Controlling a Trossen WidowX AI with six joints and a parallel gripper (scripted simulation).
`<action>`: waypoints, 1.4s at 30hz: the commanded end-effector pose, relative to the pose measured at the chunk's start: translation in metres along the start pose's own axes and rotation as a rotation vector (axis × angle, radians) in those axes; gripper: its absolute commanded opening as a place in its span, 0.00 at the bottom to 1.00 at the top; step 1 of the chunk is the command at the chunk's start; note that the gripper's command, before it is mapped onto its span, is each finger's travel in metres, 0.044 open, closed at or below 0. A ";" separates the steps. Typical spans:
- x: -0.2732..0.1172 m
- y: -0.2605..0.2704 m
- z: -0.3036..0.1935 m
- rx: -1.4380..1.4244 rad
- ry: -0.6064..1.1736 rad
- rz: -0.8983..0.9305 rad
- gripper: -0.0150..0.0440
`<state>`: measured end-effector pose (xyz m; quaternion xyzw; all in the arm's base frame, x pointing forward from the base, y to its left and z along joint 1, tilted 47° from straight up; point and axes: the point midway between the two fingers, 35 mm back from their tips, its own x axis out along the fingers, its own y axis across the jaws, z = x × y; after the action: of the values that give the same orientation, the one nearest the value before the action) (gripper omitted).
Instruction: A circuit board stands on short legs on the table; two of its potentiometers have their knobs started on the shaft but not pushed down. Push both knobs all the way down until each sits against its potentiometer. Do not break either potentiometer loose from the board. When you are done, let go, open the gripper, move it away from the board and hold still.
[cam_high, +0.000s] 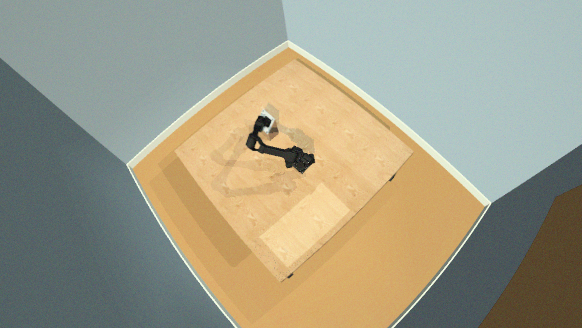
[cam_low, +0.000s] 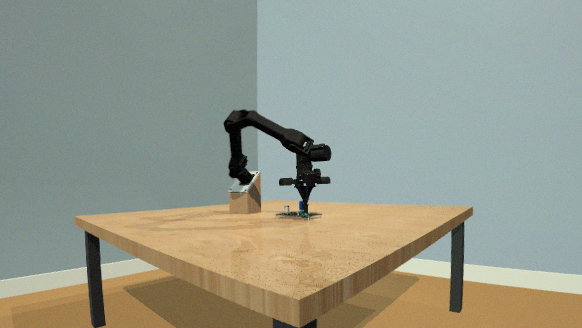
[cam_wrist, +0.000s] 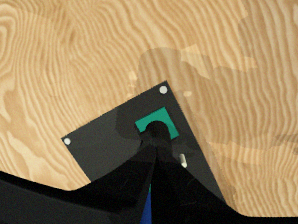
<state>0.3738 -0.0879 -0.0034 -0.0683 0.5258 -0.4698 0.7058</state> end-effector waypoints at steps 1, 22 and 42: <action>0.017 -0.002 0.003 0.035 0.017 -0.009 0.25; 0.018 -0.002 0.002 0.035 0.017 -0.009 0.25; -0.009 -0.001 0.003 0.035 0.018 -0.008 0.25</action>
<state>0.3748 -0.0855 0.0017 -0.0577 0.5234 -0.4803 0.7014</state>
